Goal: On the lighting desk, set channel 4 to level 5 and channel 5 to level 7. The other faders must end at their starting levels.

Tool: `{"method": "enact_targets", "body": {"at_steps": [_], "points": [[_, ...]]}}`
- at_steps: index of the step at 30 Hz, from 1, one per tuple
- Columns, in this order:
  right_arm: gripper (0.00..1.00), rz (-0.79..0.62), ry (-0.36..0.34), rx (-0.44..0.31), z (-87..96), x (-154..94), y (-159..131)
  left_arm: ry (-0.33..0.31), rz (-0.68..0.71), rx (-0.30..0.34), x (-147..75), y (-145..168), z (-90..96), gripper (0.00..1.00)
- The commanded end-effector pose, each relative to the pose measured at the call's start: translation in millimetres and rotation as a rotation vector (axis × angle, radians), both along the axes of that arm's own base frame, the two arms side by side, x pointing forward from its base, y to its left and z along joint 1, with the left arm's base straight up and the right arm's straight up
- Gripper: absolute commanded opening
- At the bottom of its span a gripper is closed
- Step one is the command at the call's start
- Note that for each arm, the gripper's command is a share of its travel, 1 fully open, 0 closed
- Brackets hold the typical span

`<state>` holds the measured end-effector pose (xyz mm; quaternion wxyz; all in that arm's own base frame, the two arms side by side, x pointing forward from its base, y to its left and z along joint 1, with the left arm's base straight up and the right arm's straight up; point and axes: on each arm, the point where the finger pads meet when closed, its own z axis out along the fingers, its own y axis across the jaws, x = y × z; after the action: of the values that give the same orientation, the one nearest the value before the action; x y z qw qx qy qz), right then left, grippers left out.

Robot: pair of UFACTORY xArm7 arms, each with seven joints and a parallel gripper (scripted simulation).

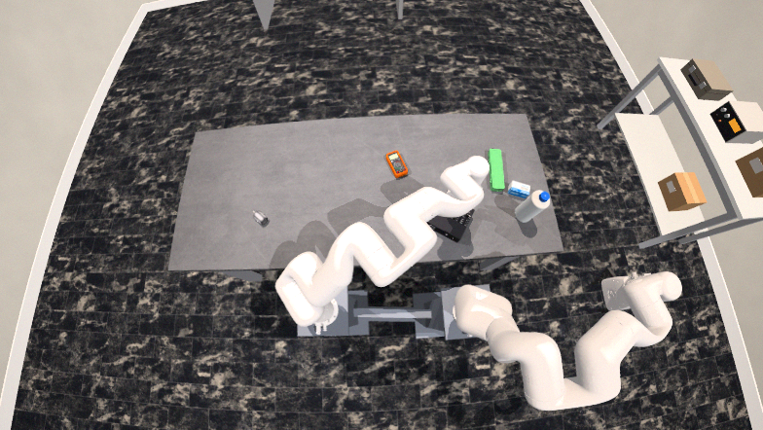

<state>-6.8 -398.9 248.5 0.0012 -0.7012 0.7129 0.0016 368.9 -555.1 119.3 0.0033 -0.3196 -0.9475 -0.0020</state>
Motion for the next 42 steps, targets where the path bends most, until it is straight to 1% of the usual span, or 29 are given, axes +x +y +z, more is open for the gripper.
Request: {"method": "enact_targets", "body": {"at_steps": [1,2,5,11,17,19,20,23,34,36,37,42], "points": [[1.0,0.0,-0.001,-0.004,1.5,0,-1,0.001,-0.08,-0.004,1,1,1.2,0.0],[1.0,0.0,-0.001,-0.004,1.5,0,-1,0.001,-0.08,-0.004,1,1,1.2,0.0],[1.0,0.0,-0.001,-0.004,1.5,0,-1,0.006,-0.192,-0.003,0,5,-0.5,0.0],[1.0,0.0,-0.001,-0.004,1.5,0,-1,0.018,-0.519,-0.004,-2,14,-4.7,0.0],[1.0,0.0,-0.001,-0.004,1.5,0,-1,0.025,-0.804,-0.001,-6,24,-8.5,0.0],[1.0,0.0,-0.001,-0.004,1.5,0,-1,0.025,-0.804,-0.001,-6,24,-8.5,0.0],[1.0,0.0,-0.001,-0.004,1.5,0,-1,0.029,-0.948,-0.003,-7,26,-8.9,0.0],[1.0,0.0,-0.001,-0.004,1.5,0,-1,0.032,-1.062,0.001,-11,31,-9.9,0.0],[1.0,0.0,-0.001,-0.004,1.5,0,-1,0.042,-1.604,0.015,-29,46,-8.3,0.0],[1.0,0.0,-0.001,-0.004,1.5,0,-1,0.042,-1.604,0.015,-29,46,-8.3,0.0],[1.0,0.0,-0.001,-0.004,1.5,0,-1,0.044,-1.75,0.017,-30,47,-8.0,0.0],[1.0,0.0,-0.001,-0.004,1.5,0,-1,0.046,-1.963,0.025,-37,51,-5.9,0.0]]}}
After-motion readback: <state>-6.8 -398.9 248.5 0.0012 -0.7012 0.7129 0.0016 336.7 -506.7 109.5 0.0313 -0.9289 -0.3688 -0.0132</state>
